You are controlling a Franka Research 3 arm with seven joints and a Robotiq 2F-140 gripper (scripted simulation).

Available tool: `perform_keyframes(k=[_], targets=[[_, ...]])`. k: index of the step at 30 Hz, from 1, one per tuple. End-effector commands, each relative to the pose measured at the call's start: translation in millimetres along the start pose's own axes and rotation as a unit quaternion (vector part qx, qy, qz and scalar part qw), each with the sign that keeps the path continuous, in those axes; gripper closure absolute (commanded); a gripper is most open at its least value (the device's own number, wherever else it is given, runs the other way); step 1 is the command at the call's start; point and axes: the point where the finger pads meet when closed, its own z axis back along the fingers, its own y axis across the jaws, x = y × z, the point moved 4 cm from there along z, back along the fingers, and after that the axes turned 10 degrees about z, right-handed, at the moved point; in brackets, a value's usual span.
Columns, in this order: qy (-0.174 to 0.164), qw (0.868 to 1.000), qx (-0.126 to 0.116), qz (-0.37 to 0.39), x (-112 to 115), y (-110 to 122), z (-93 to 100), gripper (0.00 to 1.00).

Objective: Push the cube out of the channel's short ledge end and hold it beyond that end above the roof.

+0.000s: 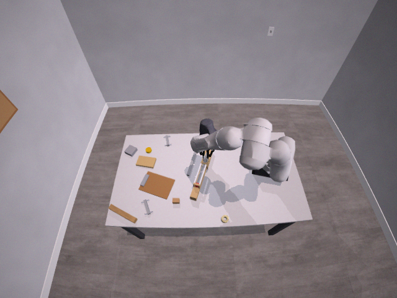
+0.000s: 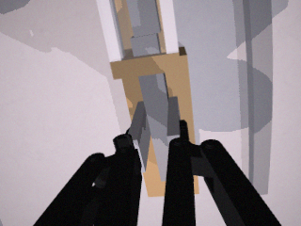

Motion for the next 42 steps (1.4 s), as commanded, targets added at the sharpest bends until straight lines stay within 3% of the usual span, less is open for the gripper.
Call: perform_keyframes(k=[1, 17, 42], targets=[[-0.001, 1.000, 0.002, -0.016, -8.2, 3.0, 0.8, 1.00], [-0.001, 1.000, 0.002, -0.016, -24.6, 6.7, 0.8, 1.00], [-0.001, 1.000, 0.002, -0.016, -26.1, 7.0, 0.8, 1.00]])
